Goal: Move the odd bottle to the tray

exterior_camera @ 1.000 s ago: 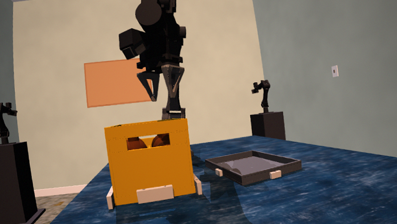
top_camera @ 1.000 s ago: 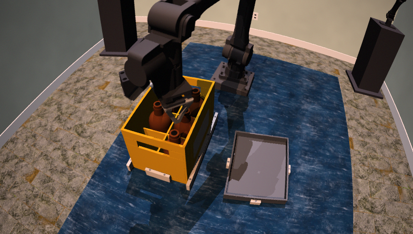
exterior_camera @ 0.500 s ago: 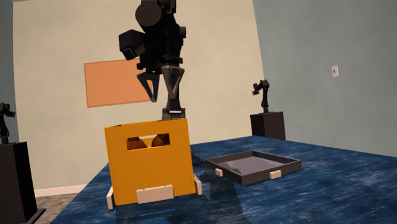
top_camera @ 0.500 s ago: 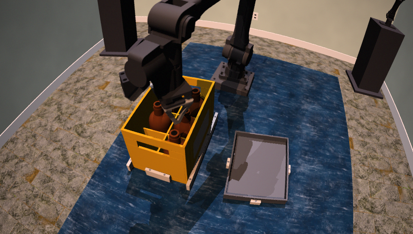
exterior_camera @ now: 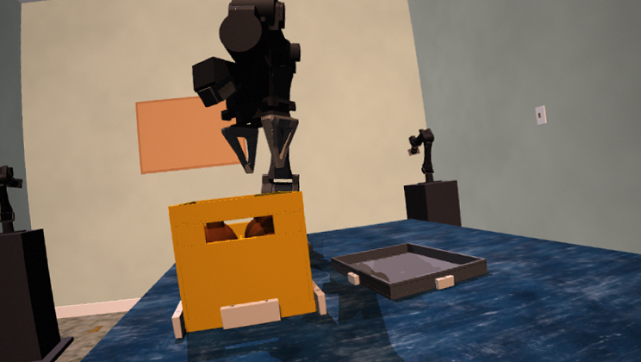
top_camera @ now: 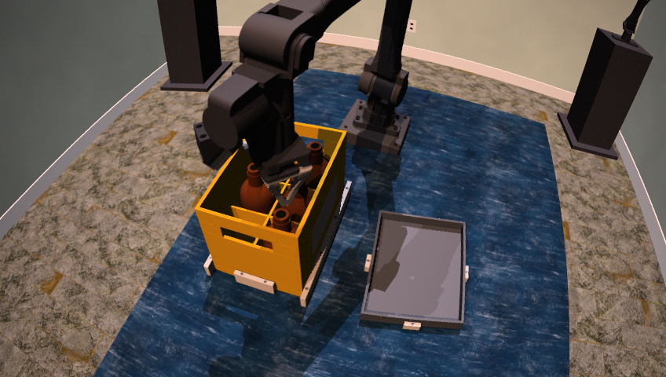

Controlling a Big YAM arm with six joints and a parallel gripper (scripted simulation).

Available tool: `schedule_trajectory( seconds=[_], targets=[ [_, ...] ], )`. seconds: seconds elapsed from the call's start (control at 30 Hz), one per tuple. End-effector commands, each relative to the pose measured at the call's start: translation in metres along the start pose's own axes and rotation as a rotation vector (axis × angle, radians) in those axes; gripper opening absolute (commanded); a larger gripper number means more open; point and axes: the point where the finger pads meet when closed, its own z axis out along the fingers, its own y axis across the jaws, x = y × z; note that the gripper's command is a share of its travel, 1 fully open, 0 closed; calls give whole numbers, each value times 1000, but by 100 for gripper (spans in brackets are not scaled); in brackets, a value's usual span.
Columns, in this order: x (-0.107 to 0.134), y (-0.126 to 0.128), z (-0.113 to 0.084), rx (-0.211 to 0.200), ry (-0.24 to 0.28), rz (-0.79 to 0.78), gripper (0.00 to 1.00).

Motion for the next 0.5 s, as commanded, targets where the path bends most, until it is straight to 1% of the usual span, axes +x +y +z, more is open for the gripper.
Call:
schedule_trajectory(
  seconds=[0.0, 0.13, 0.17, 0.27, 0.4, 0.47],
  targets=[
    [-2, 6, 11, 3, 3, 2, 61],
    [-1, 6, 14, 3, 3, 1, 61],
    [-18, 16, -8, -30, -47, -2, 61],
    [-3, 4, 19, 2, 3, 5, 61],
    [-1, 6, 25, 3, 3, 1, 61],
    [-5, 9, 22, -5, -9, 0, 61]
  ],
)
